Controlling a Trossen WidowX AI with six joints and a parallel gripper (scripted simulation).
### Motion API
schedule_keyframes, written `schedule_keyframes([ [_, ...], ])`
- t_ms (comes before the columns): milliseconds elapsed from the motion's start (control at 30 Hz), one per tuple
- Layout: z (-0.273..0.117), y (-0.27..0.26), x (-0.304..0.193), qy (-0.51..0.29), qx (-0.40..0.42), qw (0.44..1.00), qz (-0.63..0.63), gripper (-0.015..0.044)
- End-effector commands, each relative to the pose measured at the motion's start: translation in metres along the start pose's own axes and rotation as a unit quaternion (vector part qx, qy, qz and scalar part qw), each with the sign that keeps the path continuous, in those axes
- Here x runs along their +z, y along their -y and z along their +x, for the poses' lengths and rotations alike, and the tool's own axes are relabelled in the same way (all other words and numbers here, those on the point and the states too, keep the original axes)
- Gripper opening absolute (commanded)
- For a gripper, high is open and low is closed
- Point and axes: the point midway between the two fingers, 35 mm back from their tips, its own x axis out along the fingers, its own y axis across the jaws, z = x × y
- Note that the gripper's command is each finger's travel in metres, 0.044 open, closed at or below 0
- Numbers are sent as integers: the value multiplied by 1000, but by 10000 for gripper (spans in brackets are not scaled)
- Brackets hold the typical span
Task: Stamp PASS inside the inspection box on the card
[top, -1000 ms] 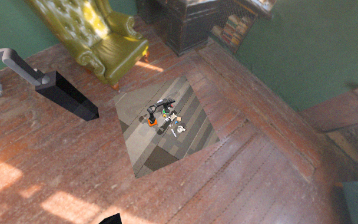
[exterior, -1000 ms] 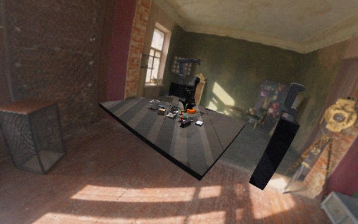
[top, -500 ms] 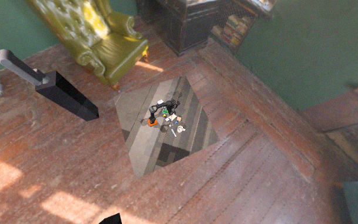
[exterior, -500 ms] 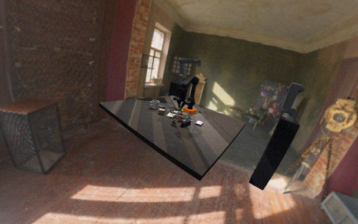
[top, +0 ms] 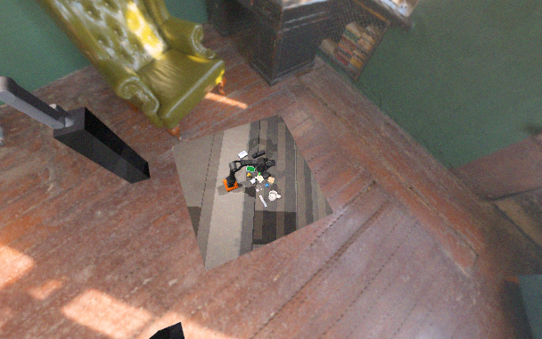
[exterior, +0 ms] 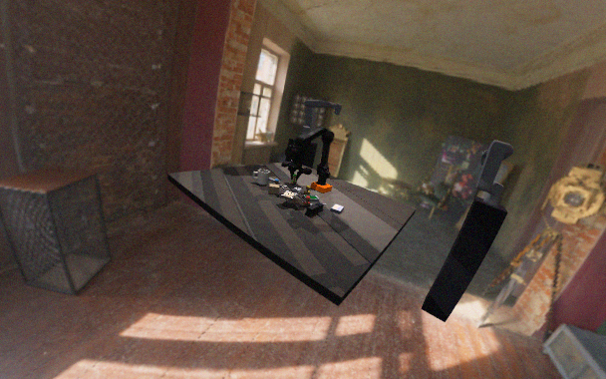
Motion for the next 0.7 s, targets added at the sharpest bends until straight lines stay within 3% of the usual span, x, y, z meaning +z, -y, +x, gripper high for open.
schedule_keyframes([
  [0, 1, 4, 1, 0, 0, 1000, -11, 0],
  [667, 14, 4, 2, 1, 0, 1000, -11, 0],
])
